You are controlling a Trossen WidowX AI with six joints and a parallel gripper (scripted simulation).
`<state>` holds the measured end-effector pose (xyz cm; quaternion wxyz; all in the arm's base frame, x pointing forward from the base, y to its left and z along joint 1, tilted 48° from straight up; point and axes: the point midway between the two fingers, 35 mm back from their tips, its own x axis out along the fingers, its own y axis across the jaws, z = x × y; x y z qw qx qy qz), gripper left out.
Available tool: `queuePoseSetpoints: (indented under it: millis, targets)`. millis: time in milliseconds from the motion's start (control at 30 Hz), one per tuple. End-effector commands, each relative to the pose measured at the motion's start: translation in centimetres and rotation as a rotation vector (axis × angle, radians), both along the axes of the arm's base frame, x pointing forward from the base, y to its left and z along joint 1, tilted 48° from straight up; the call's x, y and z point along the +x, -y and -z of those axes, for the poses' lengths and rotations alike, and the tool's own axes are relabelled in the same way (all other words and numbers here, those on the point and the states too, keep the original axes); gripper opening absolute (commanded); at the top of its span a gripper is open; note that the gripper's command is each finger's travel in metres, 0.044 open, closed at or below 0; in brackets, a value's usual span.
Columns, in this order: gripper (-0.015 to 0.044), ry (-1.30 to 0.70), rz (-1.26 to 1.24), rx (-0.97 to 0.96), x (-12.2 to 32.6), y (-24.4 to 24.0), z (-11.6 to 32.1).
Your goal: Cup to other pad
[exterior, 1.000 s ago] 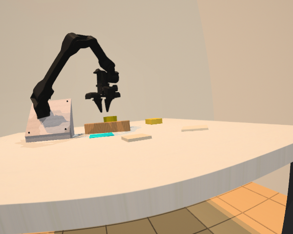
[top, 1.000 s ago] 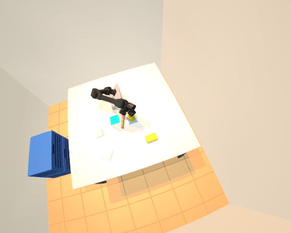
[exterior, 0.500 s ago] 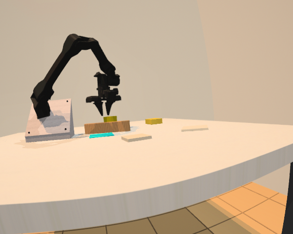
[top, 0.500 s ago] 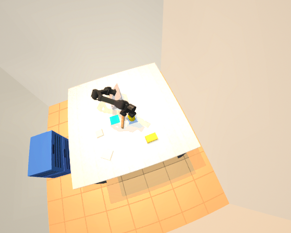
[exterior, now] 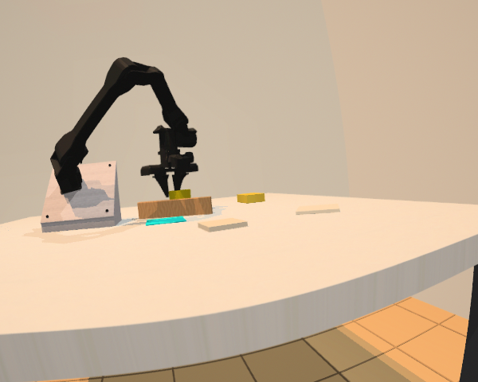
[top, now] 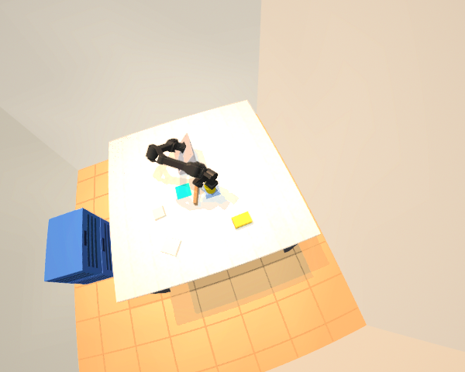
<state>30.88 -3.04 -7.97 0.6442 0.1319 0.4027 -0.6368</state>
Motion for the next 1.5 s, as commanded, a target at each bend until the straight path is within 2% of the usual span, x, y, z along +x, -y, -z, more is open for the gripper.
queuePoseSetpoints:
  millis: [0,367,1167,1467]
  targets:
    - [0.0167,-0.002,-0.004,-0.006,-0.1,0.5,0.4]
    - [0.0167,-0.003,-0.003,-0.008,-0.4,1.4,1.2]
    - [0.0,-0.002,0.002,-0.003,-0.4,1.3,1.1]
    - [0.0,-0.002,-0.001,-0.001,0.2,-0.7,-0.7]
